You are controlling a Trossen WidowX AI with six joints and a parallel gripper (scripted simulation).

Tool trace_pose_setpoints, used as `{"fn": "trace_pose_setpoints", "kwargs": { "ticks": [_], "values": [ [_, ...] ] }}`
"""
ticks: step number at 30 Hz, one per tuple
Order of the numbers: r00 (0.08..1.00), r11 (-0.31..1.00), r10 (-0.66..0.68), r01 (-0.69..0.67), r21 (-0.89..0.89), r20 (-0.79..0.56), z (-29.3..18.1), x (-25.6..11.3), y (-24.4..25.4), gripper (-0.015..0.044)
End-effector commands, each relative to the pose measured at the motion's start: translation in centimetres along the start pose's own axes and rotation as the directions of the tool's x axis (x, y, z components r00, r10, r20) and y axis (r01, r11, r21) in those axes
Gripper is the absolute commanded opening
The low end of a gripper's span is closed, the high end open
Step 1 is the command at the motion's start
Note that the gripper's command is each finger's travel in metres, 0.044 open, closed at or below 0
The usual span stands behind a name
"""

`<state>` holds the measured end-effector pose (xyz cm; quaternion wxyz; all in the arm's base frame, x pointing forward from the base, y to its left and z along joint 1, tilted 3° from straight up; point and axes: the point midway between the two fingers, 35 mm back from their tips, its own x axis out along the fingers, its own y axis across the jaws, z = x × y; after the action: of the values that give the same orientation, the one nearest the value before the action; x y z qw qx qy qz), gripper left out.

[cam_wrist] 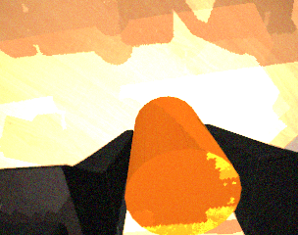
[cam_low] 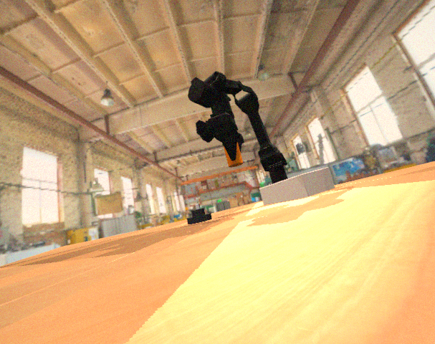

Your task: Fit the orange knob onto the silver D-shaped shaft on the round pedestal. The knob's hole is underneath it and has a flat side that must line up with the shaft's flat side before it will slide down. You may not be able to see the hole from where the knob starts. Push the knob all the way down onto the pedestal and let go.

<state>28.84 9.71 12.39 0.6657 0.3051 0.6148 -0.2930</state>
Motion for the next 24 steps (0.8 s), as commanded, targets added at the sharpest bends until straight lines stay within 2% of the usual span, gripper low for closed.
{"fn": "trace_pose_setpoints", "kwargs": {
  "ticks": [1,24],
  "values": [
    [1.000,1.000,0.007,-0.007,-0.004,0.008,1.3,0.0,-0.1,0.0000],
    [1.000,1.000,-0.004,0.004,-0.011,0.017,7.6,1.6,-2.2,0.0000]
  ]
}}
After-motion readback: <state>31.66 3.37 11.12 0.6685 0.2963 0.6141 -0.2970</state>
